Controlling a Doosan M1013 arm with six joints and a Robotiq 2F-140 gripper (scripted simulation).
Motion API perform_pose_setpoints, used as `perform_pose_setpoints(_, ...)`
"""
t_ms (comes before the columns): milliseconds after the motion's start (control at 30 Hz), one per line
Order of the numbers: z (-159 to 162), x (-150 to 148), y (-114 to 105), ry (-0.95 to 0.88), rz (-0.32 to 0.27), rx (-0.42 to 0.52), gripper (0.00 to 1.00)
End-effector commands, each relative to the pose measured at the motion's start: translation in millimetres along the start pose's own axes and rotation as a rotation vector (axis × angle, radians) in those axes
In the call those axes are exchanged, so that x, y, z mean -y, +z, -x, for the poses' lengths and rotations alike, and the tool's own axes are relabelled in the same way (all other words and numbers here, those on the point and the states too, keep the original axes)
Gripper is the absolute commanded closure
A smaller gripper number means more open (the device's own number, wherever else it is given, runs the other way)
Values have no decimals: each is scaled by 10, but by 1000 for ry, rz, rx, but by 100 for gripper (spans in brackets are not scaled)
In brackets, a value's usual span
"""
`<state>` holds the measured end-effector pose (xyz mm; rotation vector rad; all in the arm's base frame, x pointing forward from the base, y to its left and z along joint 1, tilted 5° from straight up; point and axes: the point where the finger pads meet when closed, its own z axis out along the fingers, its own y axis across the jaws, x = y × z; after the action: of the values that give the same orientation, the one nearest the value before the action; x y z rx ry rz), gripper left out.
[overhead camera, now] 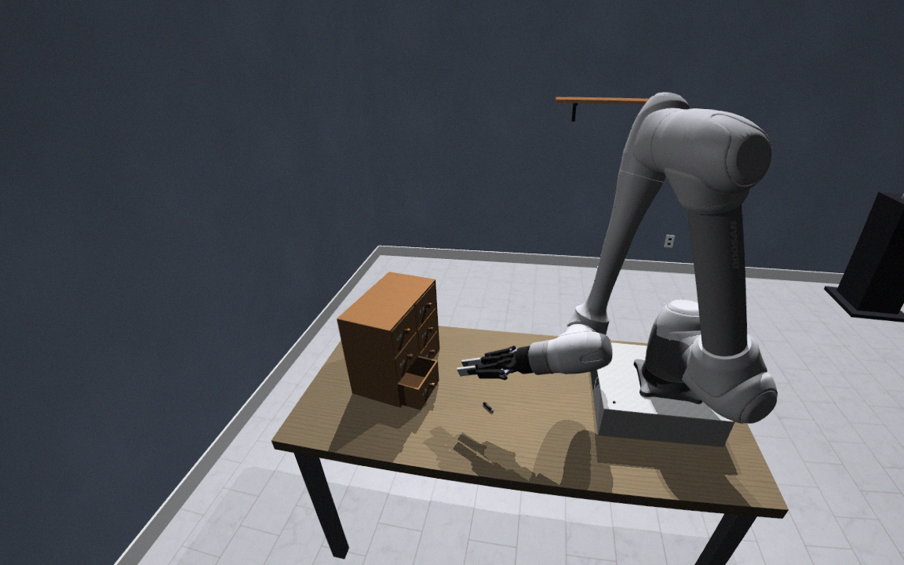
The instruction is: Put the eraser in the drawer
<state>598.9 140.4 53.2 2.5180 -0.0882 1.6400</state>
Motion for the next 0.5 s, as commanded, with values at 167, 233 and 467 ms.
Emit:
perform_pose_setpoints(167, -75, -1, -196, -1, 1, 183, 80)
perform_pose_setpoints(233, -95, -1, -248, -1, 2, 231, 80)
perform_pose_setpoints(467, -139, -1, -361, -1, 2, 334, 80)
